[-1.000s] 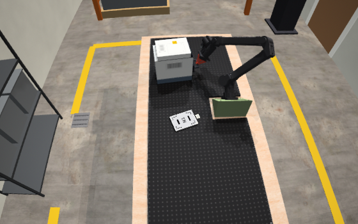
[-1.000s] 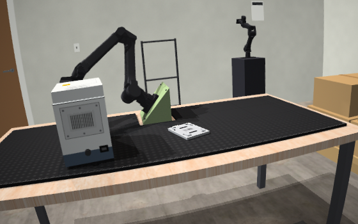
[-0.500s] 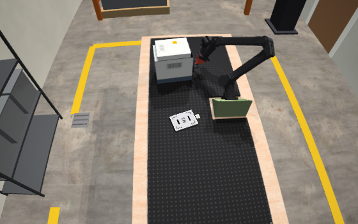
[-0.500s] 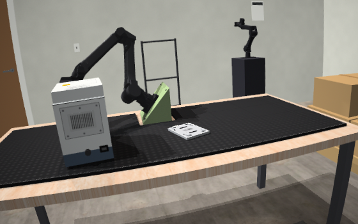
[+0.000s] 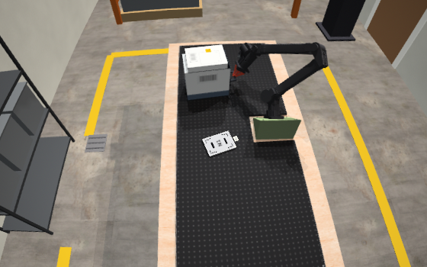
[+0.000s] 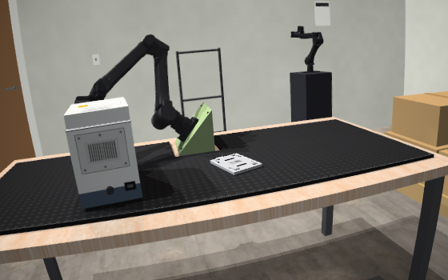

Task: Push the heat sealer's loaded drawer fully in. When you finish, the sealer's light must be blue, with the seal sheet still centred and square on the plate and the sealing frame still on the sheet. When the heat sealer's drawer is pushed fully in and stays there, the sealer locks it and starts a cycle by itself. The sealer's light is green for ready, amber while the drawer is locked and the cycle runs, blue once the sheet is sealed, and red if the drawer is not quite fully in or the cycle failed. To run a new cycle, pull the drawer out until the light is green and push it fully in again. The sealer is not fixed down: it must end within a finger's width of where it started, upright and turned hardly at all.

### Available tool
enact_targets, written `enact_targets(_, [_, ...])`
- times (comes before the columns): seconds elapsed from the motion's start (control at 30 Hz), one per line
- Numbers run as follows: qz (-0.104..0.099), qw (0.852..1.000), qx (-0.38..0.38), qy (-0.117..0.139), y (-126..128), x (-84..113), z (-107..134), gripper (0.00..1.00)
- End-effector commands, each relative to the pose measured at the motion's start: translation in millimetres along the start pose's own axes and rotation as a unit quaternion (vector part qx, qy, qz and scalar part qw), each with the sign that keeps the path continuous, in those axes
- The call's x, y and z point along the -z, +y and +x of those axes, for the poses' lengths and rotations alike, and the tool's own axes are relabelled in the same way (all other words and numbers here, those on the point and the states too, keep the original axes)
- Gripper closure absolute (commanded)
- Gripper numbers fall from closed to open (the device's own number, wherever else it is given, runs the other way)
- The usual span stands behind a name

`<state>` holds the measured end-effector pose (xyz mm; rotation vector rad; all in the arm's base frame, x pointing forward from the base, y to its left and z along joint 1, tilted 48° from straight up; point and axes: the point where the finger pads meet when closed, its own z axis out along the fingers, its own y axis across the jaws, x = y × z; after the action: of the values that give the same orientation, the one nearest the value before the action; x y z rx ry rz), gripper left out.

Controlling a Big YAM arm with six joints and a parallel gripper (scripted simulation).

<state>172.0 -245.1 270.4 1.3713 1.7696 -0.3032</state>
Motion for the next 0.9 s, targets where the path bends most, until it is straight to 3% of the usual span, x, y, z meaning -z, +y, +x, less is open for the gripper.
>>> enact_targets(0.0, [-0.005, 1.000, -0.003, -0.003, 5.3, -2.9, -3.2, 1.00])
enact_targets(0.7, [-0.005, 1.000, -0.004, -0.005, 10.2, -3.6, -6.4, 1.00])
enact_targets(0.87, [-0.010, 1.000, -0.003, -0.015, 21.7, -3.8, -15.5, 1.00])
